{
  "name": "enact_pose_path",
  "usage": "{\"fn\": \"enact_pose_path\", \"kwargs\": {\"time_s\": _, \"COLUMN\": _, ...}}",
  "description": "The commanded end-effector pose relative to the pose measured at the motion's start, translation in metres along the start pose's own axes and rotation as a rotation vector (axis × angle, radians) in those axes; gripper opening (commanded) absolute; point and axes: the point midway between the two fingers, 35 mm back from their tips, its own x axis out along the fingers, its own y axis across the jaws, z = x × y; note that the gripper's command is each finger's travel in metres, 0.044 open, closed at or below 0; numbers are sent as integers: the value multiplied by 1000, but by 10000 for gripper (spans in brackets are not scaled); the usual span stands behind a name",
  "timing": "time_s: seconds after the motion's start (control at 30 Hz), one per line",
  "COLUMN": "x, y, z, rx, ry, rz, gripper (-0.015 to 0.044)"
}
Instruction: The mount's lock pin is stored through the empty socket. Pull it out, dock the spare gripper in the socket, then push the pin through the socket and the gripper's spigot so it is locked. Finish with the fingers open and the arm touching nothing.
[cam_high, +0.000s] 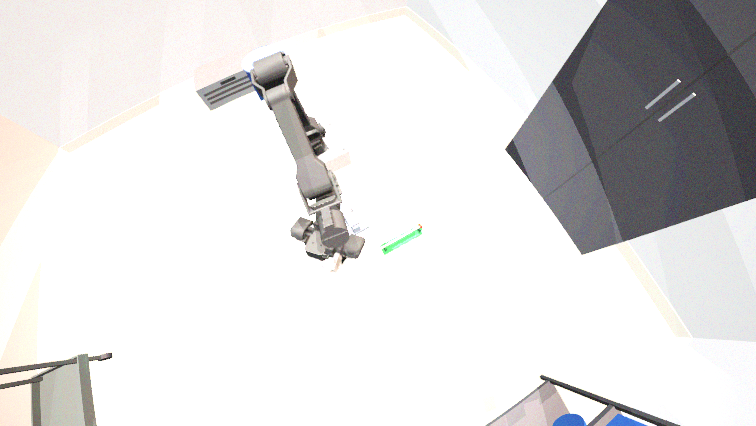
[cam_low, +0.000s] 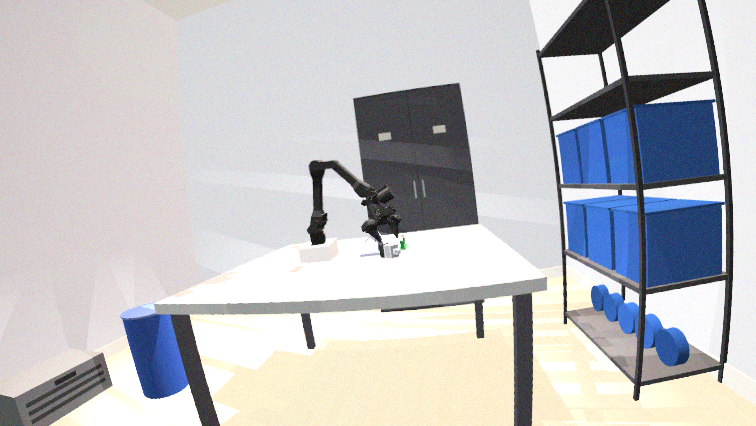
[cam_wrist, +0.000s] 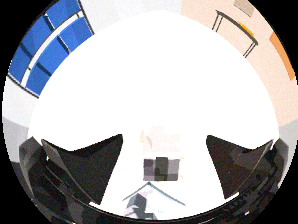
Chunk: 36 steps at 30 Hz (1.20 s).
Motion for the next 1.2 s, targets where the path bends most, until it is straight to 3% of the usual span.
{"fn": "enact_pose_path", "kwargs": {"time_s": 0.0, "x": 4, "y": 1, "z": -1, "rx": 0, "ry": -4, "rz": 6, "gripper": 440}}
{"fn": "enact_pose_path", "kwargs": {"time_s": 1.17, "x": 53, "y": 2, "z": -31, "rx": -1, "ry": -4, "rz": 5, "gripper": 440}}
